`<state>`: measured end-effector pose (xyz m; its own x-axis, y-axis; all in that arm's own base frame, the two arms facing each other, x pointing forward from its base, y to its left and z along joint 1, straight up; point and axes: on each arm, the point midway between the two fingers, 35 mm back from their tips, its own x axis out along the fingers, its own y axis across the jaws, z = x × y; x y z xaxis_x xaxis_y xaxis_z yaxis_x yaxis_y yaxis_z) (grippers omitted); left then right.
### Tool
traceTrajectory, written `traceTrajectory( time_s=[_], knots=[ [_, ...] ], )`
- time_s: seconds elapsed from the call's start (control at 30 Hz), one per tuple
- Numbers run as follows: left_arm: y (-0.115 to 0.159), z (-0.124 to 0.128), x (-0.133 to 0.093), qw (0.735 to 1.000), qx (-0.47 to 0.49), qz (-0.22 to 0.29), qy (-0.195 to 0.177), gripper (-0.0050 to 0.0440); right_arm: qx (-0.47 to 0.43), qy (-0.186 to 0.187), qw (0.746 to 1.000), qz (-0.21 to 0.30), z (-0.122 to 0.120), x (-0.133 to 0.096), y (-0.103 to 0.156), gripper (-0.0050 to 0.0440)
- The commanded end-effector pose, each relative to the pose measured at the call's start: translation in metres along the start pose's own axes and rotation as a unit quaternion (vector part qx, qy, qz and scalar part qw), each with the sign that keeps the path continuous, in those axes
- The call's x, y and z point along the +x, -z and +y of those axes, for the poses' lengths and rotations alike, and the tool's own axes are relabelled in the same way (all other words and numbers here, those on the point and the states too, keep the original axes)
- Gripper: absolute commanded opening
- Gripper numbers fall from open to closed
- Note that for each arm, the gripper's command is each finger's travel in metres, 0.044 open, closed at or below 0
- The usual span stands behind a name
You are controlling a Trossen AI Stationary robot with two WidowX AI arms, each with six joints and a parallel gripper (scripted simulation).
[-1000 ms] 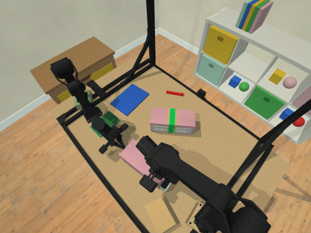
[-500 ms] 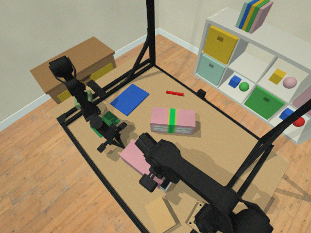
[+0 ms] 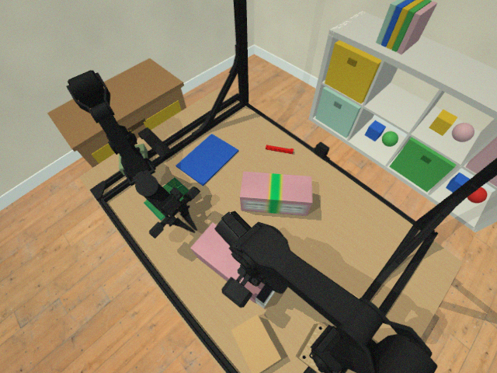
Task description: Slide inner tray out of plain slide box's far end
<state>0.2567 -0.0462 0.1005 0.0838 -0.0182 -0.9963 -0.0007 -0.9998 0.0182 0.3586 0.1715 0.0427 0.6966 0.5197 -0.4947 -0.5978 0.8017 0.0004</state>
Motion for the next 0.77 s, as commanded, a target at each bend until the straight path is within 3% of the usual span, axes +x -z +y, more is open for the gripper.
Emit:
traceTrajectory(
  time_s=[0.0,0.17,0.23,0.43,0.73],
  knots=[
    [-0.0001,0.0000,0.0001,1.000,0.000,0.000,0.000,0.0000,0.000,0.000,1.000,0.002,0.0001,0.0005,0.0019,0.0096],
    [-0.0001,0.0000,0.0001,1.000,0.000,0.000,0.000,0.0000,0.000,0.000,1.000,0.002,0.0001,0.0005,0.0019,0.0216],
    [-0.0001,0.0000,0.0001,1.000,0.000,0.000,0.000,0.0000,0.000,0.000,1.000,0.002,0.0001,0.0005,0.0019,0.0216],
    [-0.0001,0.0000,0.0001,1.000,0.000,0.000,0.000,0.0000,0.000,0.000,1.000,0.002,0.0001,0.0005,0.0019,0.0360],
    [-0.0001,0.0000,0.0001,1.000,0.000,0.000,0.000,0.0000,0.000,0.000,1.000,0.002,0.0001,0.0005,0.0019,0.0360]
  ],
)
